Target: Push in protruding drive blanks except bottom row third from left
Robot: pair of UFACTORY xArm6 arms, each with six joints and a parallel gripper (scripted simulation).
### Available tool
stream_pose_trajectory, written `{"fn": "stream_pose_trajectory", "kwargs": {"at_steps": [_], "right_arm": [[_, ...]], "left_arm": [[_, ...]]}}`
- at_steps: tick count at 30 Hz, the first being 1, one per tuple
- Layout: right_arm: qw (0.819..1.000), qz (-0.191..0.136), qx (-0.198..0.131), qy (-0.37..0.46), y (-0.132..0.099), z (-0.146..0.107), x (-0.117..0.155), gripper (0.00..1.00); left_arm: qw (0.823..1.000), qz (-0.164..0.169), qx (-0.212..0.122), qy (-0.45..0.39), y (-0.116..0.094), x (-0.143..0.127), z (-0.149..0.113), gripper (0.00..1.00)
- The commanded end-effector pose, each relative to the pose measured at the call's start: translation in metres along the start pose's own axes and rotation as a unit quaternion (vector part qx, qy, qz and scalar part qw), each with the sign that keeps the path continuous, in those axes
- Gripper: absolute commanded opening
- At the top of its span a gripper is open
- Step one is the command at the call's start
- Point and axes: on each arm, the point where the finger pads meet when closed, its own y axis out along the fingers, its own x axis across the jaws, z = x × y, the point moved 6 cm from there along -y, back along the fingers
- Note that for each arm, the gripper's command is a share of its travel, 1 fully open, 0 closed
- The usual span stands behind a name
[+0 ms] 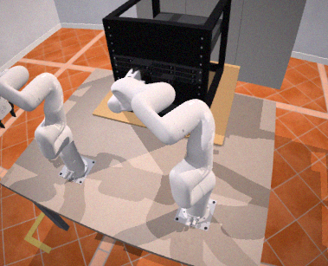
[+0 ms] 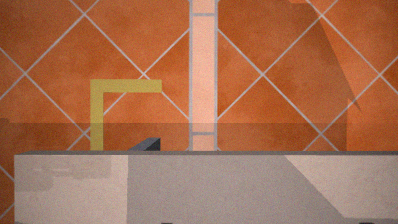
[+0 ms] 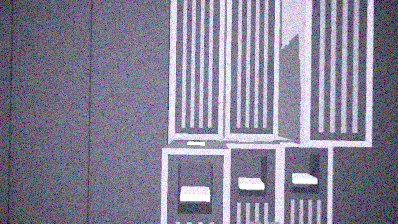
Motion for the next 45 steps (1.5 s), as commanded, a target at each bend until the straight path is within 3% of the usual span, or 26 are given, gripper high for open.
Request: {"fn": "stream_pose_trajectory", "kwargs": {"at_steps": [1,45], "right_arm": [[1.000,0.001,0.000,0.002,0.0001,-0.0002,-0.0023,0.00],[1.000,0.001,0.000,0.002,0.0017,-0.0003,-0.0023,0.00]], "left_arm": [[1.000,0.000,0.002,0.000,-0.0017,0.0000,0.0007,1.00],[1.000,0.000,0.002,0.000,-0.0017,0.0000,0.0007,1.00]]}}
